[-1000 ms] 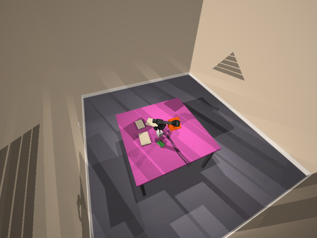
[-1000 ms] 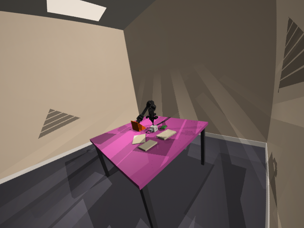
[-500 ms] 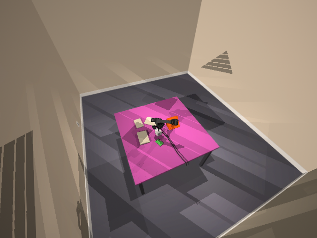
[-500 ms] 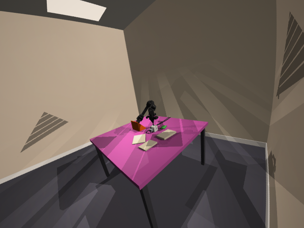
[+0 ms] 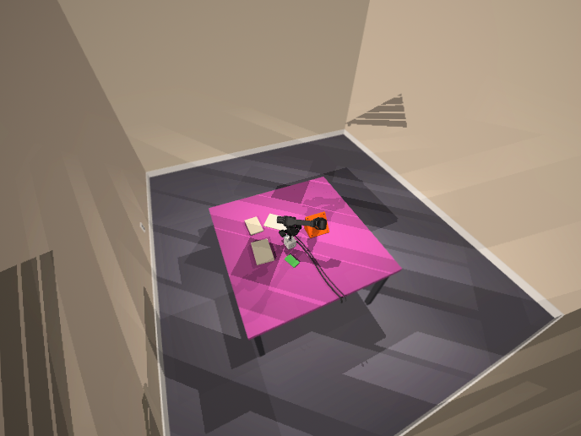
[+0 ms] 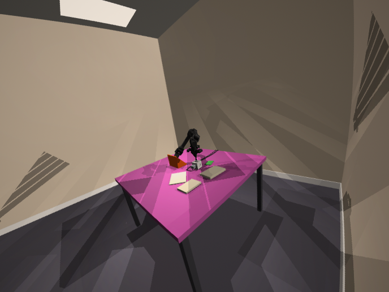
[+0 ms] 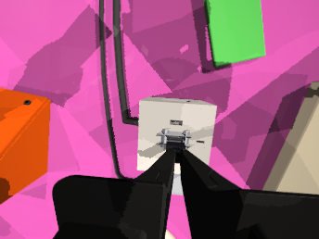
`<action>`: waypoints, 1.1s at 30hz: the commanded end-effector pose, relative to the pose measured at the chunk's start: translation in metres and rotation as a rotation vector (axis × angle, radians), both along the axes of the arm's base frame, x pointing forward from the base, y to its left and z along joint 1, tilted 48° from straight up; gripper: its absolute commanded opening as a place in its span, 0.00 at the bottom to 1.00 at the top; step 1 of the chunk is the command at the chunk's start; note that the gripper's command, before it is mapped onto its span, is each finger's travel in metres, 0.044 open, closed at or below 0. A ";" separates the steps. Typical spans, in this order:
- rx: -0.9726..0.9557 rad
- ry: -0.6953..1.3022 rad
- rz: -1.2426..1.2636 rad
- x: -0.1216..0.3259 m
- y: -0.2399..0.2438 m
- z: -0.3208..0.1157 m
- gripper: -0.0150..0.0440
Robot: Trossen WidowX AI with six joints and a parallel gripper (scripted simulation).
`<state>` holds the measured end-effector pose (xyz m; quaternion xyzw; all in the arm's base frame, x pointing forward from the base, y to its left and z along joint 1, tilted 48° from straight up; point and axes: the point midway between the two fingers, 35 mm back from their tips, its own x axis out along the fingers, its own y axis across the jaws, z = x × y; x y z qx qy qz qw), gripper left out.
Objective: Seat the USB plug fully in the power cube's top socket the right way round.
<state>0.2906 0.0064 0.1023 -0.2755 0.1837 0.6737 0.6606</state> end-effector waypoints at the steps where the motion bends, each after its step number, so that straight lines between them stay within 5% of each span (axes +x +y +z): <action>1: 0.004 -0.002 -0.001 0.000 0.001 0.000 0.25; 33: 0.005 -0.002 -0.001 0.001 0.004 -0.003 0.25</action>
